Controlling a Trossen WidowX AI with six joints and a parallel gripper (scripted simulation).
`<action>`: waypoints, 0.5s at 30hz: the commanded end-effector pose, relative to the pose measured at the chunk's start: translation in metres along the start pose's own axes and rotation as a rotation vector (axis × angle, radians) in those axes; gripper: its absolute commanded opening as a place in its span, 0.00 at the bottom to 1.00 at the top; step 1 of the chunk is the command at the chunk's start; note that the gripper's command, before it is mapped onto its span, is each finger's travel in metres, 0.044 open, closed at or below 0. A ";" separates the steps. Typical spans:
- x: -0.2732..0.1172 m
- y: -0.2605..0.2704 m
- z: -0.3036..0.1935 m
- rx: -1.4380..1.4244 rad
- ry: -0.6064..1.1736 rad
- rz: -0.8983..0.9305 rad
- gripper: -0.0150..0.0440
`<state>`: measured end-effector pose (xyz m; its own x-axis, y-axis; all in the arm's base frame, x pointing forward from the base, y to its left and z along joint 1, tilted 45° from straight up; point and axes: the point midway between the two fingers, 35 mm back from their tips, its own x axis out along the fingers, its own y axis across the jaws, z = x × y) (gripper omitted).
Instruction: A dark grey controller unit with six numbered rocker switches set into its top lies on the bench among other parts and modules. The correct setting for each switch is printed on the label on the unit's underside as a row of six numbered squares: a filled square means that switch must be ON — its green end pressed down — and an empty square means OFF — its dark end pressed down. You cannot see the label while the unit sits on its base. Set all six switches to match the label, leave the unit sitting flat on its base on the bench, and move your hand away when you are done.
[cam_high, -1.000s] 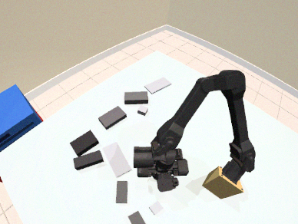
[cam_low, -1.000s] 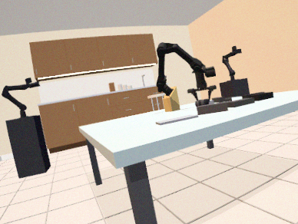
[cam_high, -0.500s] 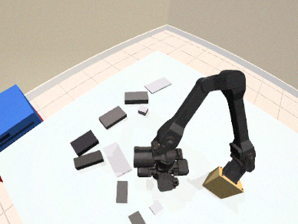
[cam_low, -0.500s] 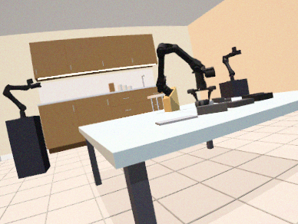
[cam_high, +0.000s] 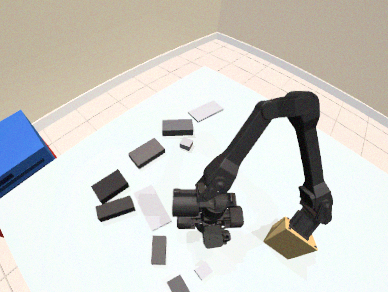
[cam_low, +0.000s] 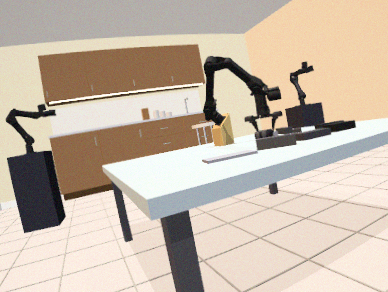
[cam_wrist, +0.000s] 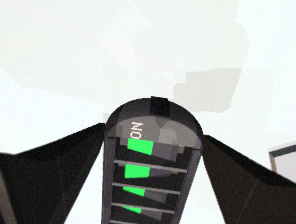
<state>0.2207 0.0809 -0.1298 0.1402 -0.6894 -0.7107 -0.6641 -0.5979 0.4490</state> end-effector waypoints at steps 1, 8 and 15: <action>-0.002 -0.007 -0.003 0.001 0.010 -0.014 0.25; -0.002 -0.012 -0.007 0.001 0.010 -0.015 0.25; -0.002 -0.017 -0.011 0.001 0.010 -0.015 0.25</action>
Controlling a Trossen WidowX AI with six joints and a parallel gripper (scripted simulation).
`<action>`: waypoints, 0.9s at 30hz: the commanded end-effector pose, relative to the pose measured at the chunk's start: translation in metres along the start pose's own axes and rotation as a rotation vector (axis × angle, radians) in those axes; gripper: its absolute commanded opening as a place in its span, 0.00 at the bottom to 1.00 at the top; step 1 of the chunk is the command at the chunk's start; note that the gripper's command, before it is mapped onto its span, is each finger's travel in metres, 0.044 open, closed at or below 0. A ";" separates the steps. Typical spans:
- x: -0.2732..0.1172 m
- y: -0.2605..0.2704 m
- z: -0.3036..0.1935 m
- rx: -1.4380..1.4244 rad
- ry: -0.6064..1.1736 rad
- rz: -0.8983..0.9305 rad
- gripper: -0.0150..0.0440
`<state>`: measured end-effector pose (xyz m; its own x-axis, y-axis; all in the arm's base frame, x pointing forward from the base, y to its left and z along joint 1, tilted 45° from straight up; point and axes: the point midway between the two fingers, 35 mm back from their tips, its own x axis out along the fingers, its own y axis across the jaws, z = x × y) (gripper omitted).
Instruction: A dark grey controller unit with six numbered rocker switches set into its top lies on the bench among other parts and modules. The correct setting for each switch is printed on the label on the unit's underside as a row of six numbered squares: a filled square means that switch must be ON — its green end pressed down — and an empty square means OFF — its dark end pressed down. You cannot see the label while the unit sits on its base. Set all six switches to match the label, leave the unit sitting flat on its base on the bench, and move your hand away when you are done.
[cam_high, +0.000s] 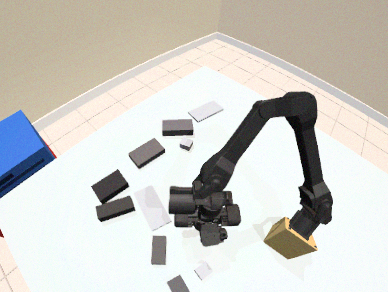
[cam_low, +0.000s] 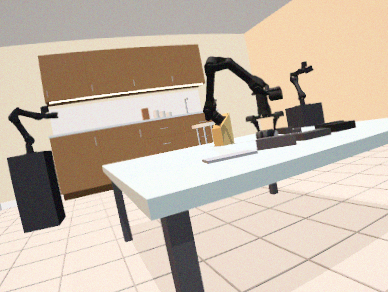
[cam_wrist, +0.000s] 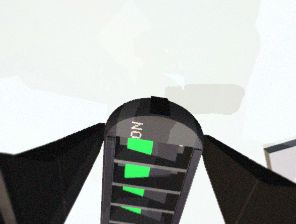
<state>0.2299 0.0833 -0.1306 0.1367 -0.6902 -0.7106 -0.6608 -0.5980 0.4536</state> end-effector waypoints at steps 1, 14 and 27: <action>-0.003 -0.010 -0.006 0.006 0.013 -0.017 0.25; -0.003 -0.011 -0.007 0.006 0.013 -0.018 0.25; 0.000 -0.001 -0.001 -0.003 -0.008 0.008 0.74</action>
<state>0.2306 0.0835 -0.1306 0.1226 -0.6920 -0.7115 -0.6595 -0.5925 0.4626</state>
